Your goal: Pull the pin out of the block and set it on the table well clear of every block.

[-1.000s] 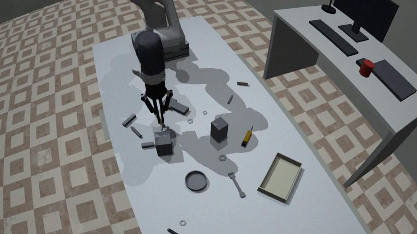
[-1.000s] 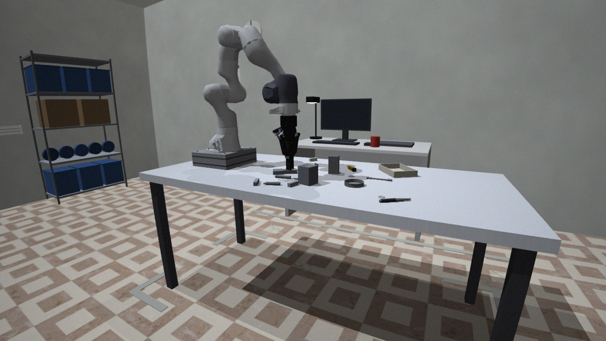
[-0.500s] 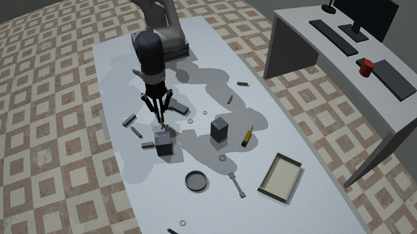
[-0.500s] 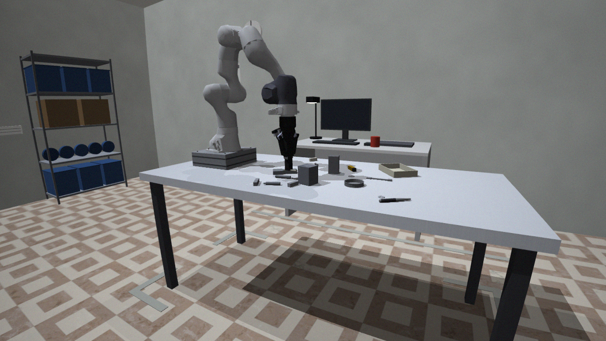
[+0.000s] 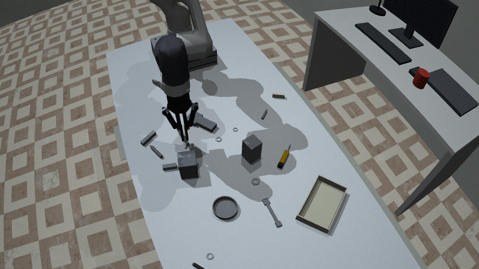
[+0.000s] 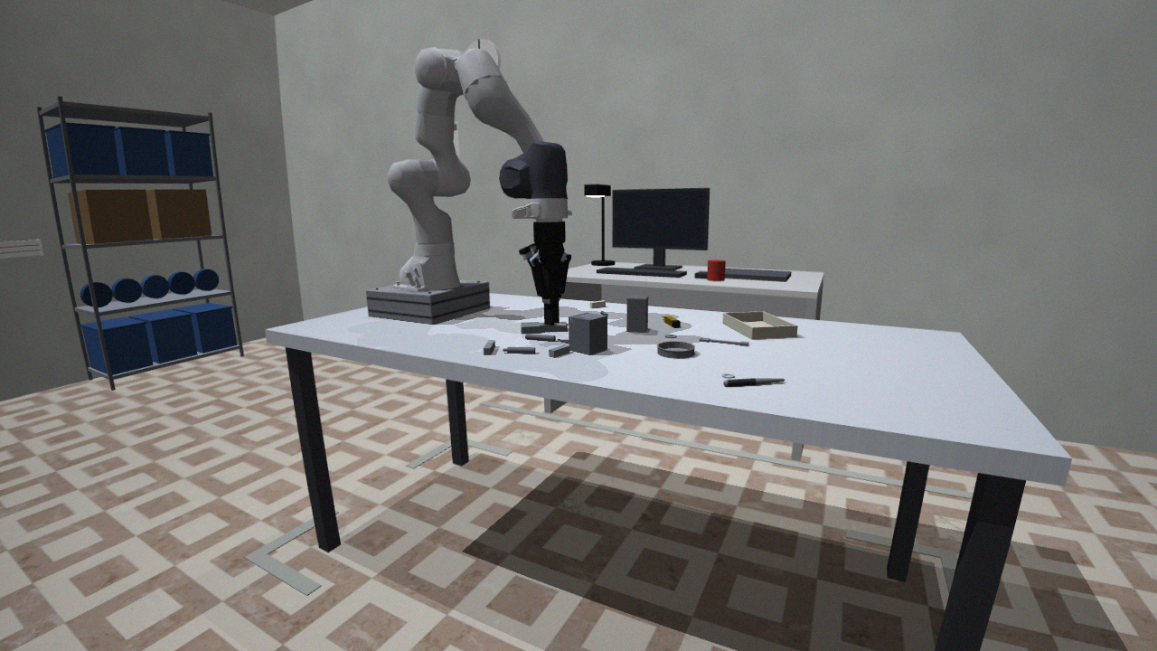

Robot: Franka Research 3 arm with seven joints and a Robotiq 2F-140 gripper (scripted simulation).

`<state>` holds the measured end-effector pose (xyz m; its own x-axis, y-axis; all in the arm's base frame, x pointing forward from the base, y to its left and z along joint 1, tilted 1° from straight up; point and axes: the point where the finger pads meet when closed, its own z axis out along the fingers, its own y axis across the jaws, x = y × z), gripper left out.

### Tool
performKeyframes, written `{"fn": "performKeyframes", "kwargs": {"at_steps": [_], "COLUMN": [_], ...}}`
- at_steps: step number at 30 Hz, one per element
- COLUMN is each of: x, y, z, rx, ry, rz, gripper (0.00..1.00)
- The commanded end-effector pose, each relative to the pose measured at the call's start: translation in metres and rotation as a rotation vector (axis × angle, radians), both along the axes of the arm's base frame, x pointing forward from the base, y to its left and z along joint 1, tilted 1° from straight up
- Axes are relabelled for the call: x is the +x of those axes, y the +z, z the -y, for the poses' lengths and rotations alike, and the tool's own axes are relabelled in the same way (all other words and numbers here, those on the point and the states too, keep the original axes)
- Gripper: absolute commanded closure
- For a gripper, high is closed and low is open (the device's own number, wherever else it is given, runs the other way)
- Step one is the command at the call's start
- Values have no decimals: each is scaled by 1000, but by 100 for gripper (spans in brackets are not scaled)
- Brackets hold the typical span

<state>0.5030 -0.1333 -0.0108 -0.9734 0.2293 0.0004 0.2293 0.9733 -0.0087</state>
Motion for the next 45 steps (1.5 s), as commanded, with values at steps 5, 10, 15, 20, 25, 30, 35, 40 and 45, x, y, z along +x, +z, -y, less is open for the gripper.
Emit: {"fn": "performKeyframes", "kwargs": {"at_steps": [5,10,15,20,25,30,35,40,45], "x": [4,4,7,12,14,14,14,14,12], "y": [3,3,5,10,12,13,13,13,13], "z": [1,1,2,4,4,5,5,5,4], "rx": [-1,-1,0,3,4,4,4,5,8], "ry": [2,2,2,2,2,2,2,2,2], "rz": [9,9,3,-9,-13,-15,-15,-22,-35], "gripper": [90,90,90,90,90,90,90,90,90]}}
